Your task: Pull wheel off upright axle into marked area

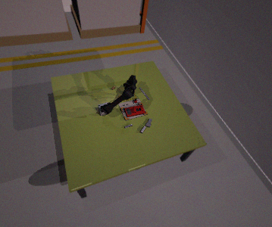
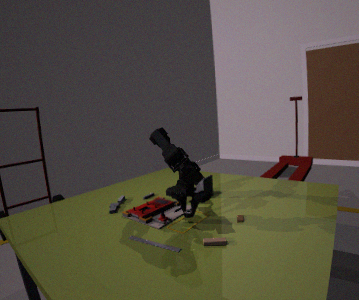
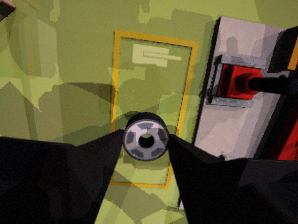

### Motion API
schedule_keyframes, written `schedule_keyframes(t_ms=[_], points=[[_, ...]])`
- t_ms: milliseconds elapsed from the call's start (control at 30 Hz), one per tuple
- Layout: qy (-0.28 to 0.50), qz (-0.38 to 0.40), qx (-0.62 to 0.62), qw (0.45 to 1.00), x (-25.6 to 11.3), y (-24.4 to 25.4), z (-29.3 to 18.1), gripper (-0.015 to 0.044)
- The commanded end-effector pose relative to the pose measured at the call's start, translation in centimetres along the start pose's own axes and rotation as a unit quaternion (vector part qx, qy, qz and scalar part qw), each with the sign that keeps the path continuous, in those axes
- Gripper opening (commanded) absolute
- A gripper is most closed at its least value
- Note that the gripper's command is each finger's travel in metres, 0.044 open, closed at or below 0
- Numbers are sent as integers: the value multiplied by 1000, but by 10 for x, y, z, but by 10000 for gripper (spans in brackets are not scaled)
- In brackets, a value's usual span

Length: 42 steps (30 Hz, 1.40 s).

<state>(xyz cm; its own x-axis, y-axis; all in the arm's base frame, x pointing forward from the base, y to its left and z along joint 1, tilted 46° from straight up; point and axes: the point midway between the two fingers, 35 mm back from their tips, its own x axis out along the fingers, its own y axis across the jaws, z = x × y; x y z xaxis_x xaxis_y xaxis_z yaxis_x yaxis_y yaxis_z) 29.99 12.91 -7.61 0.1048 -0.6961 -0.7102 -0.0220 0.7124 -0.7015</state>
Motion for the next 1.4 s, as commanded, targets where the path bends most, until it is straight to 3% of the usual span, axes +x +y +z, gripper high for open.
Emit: schedule_keyframes(t_ms=[0,200,600,800,967,1133,1367], points=[[-2,-3,-2,1000,26,-2,-2,0],[-2,-3,-2,1000,30,-2,-2,0],[3,-2,0,1000,19,-2,-2,300],[-1,-2,-2,1000,-32,-2,-3,300],[-2,-2,-2,1000,-34,-2,-3,300],[-3,0,-5,1000,-54,-14,-37,431],[1,-2,-5,1000,-80,-36,-85,440]])
